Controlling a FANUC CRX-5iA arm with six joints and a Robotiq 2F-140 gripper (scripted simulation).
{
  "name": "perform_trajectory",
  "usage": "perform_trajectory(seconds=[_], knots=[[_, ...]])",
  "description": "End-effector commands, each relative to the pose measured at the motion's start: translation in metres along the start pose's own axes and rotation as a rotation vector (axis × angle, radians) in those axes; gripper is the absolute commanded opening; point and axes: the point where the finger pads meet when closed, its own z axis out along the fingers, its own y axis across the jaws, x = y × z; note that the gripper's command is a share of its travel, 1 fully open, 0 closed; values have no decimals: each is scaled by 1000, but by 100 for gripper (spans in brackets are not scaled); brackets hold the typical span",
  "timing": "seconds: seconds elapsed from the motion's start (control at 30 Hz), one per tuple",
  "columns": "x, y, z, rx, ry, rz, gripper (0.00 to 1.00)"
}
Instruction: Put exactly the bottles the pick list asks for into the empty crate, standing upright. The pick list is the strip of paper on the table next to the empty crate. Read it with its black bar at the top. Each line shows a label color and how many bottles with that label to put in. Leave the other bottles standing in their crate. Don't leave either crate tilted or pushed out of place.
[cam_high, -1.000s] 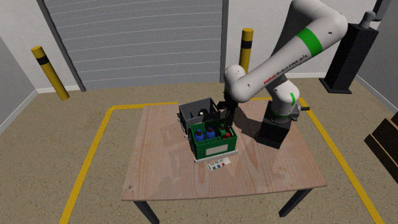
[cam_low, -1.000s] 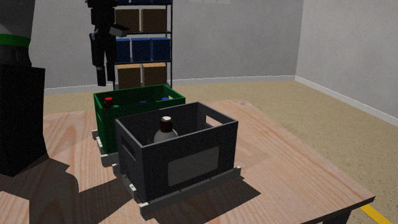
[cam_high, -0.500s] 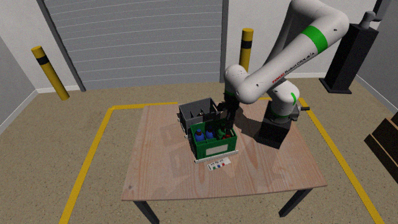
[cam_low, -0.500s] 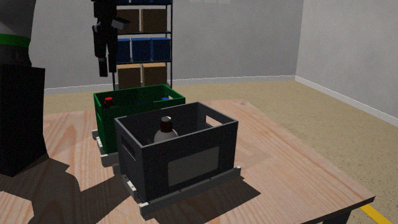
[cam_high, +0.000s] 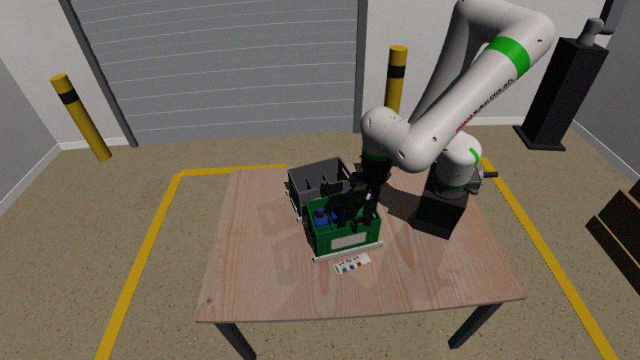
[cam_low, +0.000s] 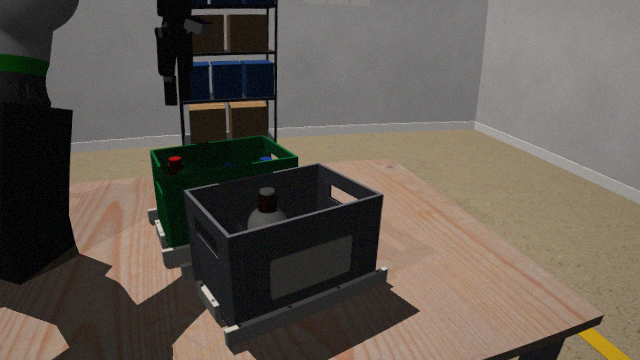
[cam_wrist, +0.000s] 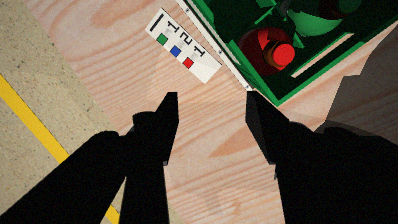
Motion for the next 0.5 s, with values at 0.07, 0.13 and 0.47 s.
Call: perform_trajectory(seconds=[0.07,0.13,0.47], knots=[[-6,-19,-8,-2,4,0,44],[-9,-28,-12,-2,4,0,44],[-23,-67,-28,-2,4,0,44]])
